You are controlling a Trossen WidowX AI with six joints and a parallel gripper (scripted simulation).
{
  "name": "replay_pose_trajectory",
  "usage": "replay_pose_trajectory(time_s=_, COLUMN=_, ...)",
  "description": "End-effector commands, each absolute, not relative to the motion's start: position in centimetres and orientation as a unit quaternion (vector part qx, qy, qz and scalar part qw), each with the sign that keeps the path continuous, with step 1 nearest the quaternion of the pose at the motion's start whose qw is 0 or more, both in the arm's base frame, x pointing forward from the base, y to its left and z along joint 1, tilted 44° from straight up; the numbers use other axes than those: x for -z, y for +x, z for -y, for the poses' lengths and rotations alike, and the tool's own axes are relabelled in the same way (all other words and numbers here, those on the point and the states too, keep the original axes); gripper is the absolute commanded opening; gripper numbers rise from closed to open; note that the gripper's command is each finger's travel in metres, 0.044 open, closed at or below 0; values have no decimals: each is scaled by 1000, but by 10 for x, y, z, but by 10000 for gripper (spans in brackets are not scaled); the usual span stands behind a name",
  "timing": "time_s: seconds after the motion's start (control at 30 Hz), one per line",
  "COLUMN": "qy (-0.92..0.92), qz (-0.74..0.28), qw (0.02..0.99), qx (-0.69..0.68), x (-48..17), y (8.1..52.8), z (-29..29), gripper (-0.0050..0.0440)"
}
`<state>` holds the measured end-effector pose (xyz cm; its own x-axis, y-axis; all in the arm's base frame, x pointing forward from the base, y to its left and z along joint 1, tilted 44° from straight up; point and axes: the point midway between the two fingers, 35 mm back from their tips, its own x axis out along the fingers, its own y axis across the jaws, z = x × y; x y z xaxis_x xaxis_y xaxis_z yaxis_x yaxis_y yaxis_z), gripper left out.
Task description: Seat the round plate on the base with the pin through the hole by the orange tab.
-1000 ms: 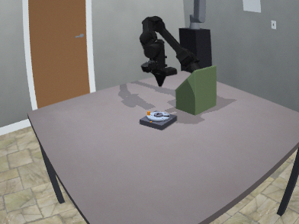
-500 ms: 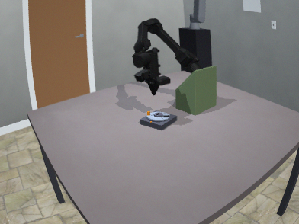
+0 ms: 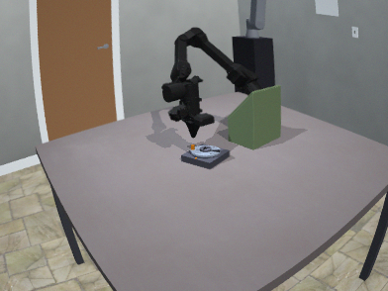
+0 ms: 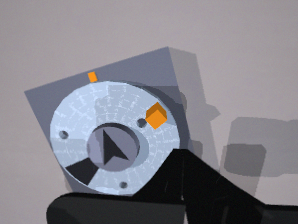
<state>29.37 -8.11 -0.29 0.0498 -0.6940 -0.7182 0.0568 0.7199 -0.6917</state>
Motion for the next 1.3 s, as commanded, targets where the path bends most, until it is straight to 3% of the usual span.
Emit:
replay_pose_trajectory(time_s=0.0, qy=-251, qz=-630, qw=683, qx=273, x=13, y=296, z=90, gripper=-50)
replay_pose_trajectory(time_s=1.27, qy=-249, qz=-622, qw=689, qx=277, x=20, y=303, z=100, gripper=-50)
